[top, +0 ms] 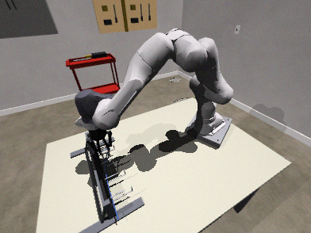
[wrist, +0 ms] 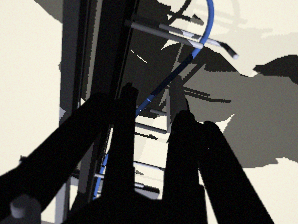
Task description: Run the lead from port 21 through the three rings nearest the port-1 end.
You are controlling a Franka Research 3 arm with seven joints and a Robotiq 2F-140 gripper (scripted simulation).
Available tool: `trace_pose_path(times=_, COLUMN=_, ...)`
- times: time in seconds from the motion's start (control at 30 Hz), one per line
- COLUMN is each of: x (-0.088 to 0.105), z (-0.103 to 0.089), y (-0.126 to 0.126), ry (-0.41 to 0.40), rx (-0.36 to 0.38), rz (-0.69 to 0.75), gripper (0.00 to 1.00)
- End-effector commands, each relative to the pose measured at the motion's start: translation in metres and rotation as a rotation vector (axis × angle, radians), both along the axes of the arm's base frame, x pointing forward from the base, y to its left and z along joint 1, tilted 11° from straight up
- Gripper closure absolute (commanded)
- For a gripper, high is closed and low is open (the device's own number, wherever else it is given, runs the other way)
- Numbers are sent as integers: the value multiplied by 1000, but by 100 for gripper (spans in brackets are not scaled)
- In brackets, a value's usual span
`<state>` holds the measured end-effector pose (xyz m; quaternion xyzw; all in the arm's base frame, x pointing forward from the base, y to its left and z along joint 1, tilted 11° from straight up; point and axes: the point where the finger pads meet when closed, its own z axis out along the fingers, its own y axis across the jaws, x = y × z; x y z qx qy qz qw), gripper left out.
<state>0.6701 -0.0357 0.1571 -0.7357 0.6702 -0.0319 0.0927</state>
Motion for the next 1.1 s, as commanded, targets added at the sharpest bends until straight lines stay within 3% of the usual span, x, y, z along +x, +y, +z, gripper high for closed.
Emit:
trace_pose_path(times=0.0, x=-3, z=12, y=-2, ry=5, rx=-1, rz=-6, gripper=80)
trace_pose_path(times=0.57, x=-11, z=60, y=-6, ry=5, rx=-1, rz=-6, gripper=80)
trace_pose_path(times=0.97, x=-12, z=68, y=-7, ry=5, rx=-1, rz=-6, gripper=80)
trace_pose_path(times=1.0, x=-12, z=68, y=-7, ry=5, rx=-1, rz=-6, gripper=100)
trace_pose_path(times=1.07, x=-12, z=68, y=-7, ry=5, rx=-1, rz=-6, gripper=100)
